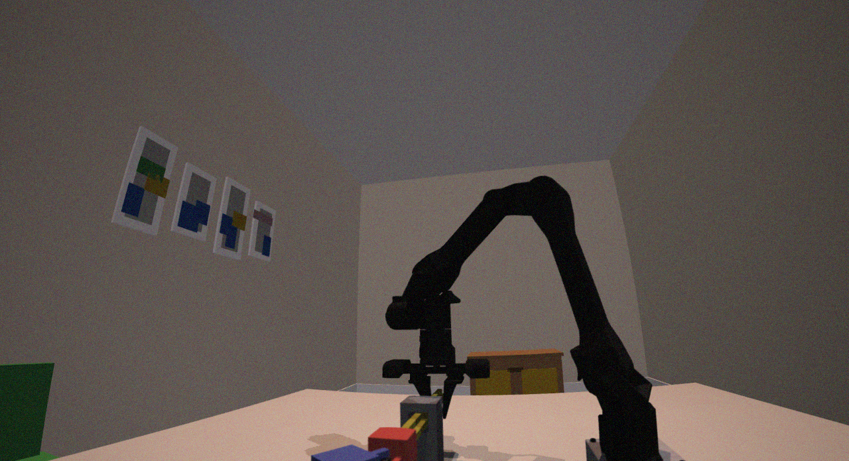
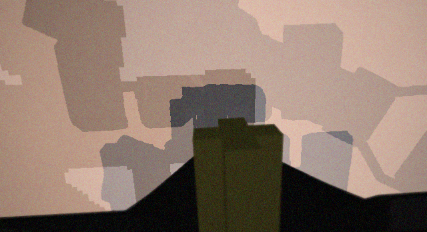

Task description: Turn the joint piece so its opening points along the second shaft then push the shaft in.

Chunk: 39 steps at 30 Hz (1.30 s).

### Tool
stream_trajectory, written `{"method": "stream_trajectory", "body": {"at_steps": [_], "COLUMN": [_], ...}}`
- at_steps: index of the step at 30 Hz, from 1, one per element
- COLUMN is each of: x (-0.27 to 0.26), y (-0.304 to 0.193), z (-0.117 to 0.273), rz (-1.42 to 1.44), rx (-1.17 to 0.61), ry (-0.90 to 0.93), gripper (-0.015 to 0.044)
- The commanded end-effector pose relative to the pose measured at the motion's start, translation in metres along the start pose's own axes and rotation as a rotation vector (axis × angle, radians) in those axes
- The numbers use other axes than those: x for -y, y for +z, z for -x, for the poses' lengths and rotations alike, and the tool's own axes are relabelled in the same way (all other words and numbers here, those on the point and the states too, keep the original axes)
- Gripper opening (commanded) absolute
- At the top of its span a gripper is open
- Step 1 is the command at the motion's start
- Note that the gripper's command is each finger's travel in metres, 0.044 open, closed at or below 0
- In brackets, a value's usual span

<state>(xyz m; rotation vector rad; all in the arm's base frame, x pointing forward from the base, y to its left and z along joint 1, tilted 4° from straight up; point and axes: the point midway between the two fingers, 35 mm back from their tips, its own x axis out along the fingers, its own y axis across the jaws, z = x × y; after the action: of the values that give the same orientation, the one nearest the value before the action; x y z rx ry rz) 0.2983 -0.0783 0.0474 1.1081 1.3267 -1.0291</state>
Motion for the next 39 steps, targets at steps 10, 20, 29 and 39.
{"method": "stream_trajectory", "body": {"at_steps": [10,20,29,39], "x": [-0.0001,-0.0001,-0.0001,-0.0001], "y": [-0.0066,-0.0066,-0.0066,-0.0066], "z": [-0.0001,-0.0001,-0.0001,-0.0001], "rz": [-0.001,-0.001,-0.001,-0.001], "rx": [0.000,0.000,0.000,0.000], "ry": [0.000,0.000,0.000,0.000], "gripper": [0.0000,0.0067,0.0224,0.0440]}}
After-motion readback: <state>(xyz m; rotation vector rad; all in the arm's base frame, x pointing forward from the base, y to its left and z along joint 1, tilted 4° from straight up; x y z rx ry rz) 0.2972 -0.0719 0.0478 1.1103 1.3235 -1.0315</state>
